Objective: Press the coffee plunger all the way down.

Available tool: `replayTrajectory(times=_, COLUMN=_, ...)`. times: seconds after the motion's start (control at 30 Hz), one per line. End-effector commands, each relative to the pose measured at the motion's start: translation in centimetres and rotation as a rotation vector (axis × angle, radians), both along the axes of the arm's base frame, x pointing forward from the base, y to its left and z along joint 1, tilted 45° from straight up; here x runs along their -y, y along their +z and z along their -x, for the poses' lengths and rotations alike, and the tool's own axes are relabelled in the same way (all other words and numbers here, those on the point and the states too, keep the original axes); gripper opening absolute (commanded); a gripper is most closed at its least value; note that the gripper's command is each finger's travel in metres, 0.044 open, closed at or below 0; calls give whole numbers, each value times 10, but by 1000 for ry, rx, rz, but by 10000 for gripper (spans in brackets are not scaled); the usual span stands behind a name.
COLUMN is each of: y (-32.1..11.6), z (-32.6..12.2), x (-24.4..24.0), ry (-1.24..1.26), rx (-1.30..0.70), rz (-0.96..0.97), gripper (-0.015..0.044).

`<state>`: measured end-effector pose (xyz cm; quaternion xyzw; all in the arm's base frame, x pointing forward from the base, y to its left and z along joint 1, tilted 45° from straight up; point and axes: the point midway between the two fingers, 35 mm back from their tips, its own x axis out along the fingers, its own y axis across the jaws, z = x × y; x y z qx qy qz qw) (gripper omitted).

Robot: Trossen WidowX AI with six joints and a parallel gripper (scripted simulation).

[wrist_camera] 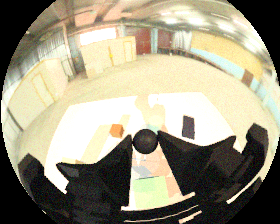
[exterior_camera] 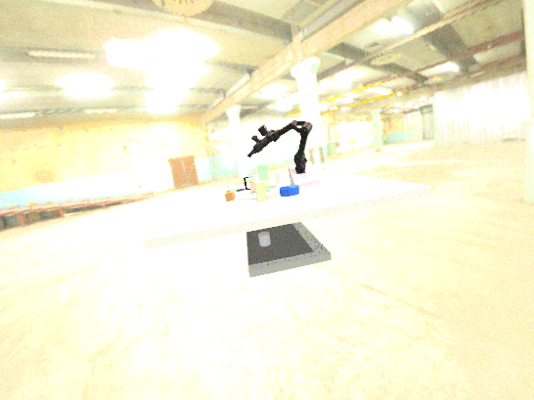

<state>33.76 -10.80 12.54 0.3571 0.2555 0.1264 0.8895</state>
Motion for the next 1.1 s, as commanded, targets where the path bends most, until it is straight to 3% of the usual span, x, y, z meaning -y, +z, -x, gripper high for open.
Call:
replayTrajectory(times=0.0, y=-1, z=0, x=0, ry=-2, rx=-4, rz=-4, gripper=130)
replayTrajectory(times=1.07, y=-36, z=-5, x=-27, ry=1, rx=-11, rz=1, gripper=130)
